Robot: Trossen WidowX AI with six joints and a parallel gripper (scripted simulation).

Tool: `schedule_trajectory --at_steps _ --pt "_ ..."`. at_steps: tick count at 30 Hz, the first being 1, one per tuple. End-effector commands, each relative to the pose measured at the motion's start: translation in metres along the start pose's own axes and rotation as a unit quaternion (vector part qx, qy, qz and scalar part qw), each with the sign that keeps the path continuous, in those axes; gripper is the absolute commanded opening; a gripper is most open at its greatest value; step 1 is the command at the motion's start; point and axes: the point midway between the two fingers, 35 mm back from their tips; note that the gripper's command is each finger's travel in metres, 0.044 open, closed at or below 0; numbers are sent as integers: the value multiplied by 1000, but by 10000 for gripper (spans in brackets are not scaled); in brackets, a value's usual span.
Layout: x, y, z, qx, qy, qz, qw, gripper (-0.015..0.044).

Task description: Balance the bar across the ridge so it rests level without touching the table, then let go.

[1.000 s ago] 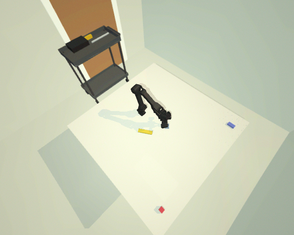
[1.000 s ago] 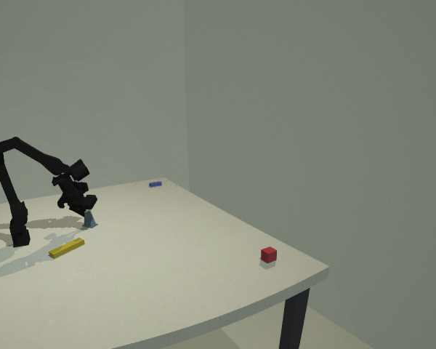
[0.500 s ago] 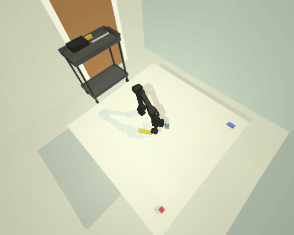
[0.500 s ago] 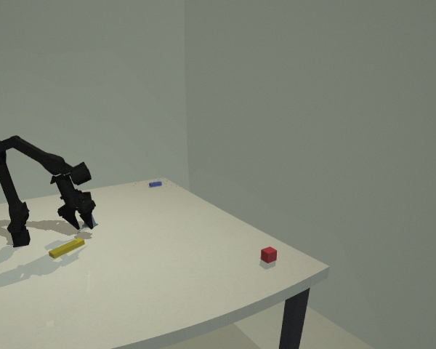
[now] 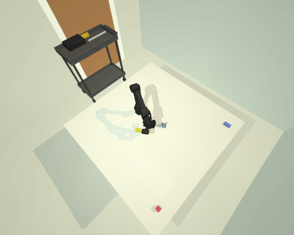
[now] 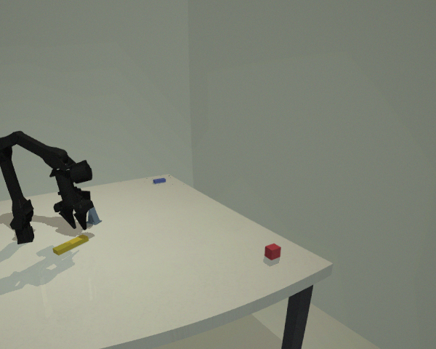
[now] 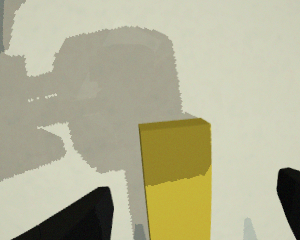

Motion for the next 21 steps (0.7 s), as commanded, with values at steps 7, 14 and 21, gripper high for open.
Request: schedule_trajectory --at_steps 7,14,21 --pt "-14 30 -12 4 -25 23 999 315" --pt "-24 54 -16 10 -49 39 998 315" --pt "-35 76 -17 16 -72 49 996 315"
Point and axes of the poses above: the point midway between the two fingers, 35 mm back from their tips, its own x axis out along the fingers, its own z axis across the jaws, y = z × x, and after that the axes turned 7 degrees about x, right-handed
